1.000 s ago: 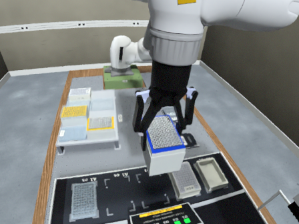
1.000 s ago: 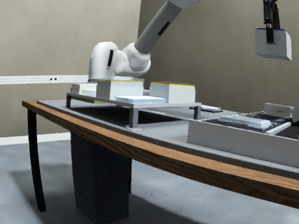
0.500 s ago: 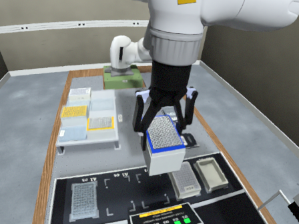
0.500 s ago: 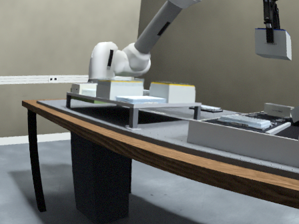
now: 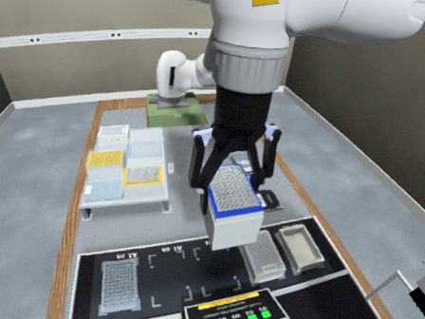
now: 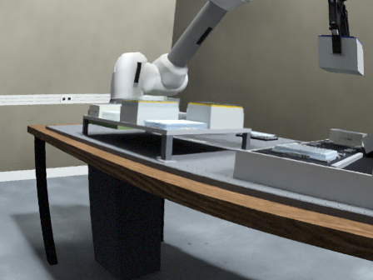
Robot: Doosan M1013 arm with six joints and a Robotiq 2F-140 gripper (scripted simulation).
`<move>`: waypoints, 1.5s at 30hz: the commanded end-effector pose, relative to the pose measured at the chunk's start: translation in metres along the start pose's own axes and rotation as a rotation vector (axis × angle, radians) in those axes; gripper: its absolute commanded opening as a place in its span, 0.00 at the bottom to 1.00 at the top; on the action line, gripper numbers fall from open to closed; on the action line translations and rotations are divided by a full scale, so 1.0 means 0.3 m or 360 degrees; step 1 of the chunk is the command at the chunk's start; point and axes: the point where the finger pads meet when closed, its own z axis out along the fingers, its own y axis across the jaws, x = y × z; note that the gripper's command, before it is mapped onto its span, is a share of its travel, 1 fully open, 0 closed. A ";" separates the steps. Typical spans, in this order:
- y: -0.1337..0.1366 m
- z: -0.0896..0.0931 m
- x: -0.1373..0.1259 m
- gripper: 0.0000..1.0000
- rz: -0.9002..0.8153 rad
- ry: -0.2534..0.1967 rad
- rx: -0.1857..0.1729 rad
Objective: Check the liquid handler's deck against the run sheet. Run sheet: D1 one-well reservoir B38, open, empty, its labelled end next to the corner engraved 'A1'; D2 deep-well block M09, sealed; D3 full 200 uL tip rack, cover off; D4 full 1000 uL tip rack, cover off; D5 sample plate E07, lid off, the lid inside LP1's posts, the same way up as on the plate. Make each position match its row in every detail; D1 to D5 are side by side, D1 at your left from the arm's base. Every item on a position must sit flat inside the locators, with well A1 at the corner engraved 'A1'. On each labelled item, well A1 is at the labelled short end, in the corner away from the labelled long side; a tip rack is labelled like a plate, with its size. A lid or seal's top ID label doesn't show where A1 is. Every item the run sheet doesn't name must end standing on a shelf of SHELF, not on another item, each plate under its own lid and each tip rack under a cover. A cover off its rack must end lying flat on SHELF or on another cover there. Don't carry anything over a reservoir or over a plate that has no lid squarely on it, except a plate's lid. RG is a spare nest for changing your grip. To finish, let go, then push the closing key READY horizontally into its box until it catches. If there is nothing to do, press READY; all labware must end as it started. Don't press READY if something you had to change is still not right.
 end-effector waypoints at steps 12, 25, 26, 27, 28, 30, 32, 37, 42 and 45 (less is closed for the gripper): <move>0.000 -0.023 -0.002 0.10 0.0007 0.0004 0.0004; 0.012 -0.022 -0.002 0.10 0.0003 0.0003 0.0004; 0.012 -0.022 -0.002 0.10 0.0003 0.0003 0.0004; 0.012 -0.022 -0.002 0.10 0.0003 0.0003 0.0004; 0.012 -0.022 -0.002 0.10 0.0003 0.0003 0.0004; 0.012 -0.022 -0.002 0.10 0.0003 0.0003 0.0004; 0.012 -0.022 -0.002 0.10 0.0003 0.0003 0.0004; 0.012 -0.022 -0.002 0.10 0.0003 0.0003 0.0004; 0.012 -0.022 -0.002 0.10 0.0003 0.0003 0.0004; 0.012 -0.022 -0.002 0.10 0.0003 0.0003 0.0004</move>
